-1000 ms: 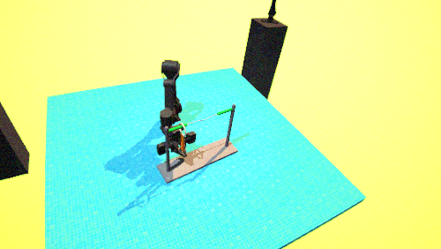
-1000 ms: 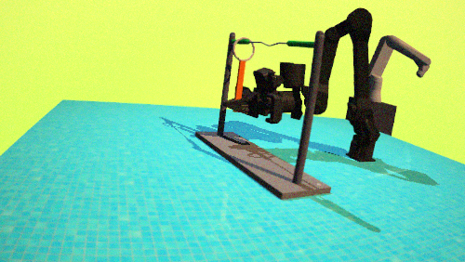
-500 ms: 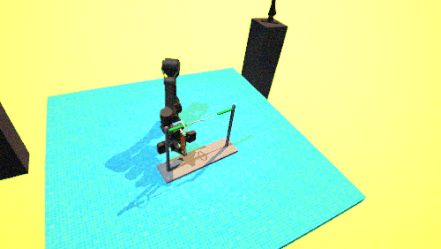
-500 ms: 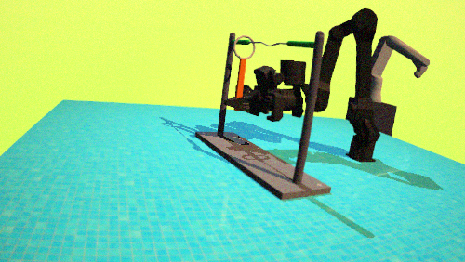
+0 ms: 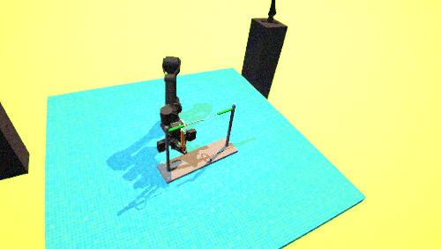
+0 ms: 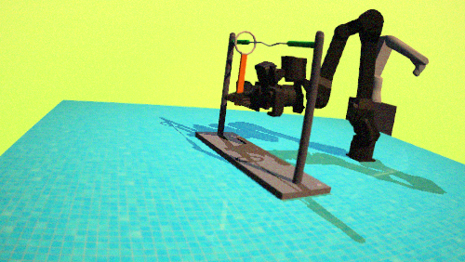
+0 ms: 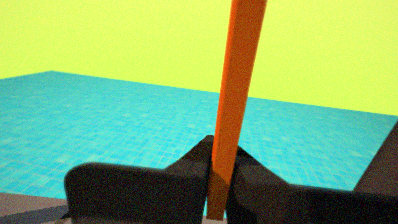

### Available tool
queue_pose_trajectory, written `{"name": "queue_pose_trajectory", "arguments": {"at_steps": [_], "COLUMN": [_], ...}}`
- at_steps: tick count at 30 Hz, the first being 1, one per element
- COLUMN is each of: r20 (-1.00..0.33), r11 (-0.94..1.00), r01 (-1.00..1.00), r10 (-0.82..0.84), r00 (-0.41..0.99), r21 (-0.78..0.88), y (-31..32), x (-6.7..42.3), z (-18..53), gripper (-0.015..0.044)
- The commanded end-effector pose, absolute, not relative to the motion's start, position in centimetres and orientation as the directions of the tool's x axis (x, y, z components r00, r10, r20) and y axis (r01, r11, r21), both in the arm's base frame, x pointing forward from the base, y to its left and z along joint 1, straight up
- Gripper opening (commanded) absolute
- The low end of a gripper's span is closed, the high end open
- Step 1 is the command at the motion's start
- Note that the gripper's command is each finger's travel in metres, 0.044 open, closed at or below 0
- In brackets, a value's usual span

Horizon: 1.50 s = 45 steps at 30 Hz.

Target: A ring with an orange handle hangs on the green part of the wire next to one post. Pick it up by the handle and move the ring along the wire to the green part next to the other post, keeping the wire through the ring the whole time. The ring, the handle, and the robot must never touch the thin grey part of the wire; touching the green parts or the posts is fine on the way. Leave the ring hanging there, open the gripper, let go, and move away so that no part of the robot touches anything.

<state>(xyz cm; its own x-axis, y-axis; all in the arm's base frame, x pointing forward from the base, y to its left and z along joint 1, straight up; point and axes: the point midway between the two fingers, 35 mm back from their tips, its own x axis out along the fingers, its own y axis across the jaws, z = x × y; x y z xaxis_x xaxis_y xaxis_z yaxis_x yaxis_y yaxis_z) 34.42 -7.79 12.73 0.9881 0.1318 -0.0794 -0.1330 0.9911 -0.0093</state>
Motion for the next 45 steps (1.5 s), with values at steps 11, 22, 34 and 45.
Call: {"name": "queue_pose_trajectory", "arguments": {"at_steps": [11,22,34,45], "r20": [-0.076,-0.077,-0.076,-0.076], "r11": [0.992,0.992,0.992,0.992], "r01": [-0.128,-0.127,-0.126,-0.125], "r10": [0.127,0.126,0.125,0.124], "r00": [0.989,0.989,0.989,0.989], "r21": [-0.015,-0.012,-0.010,-0.008], "y": [-7.9,-7.0,-5.8,-4.7], "x": [34.5,34.4,34.3,34.1], "z": [12.9,12.9,12.9,12.9], "gripper": [-0.0150,-0.0150,-0.0150,-0.0150]}}
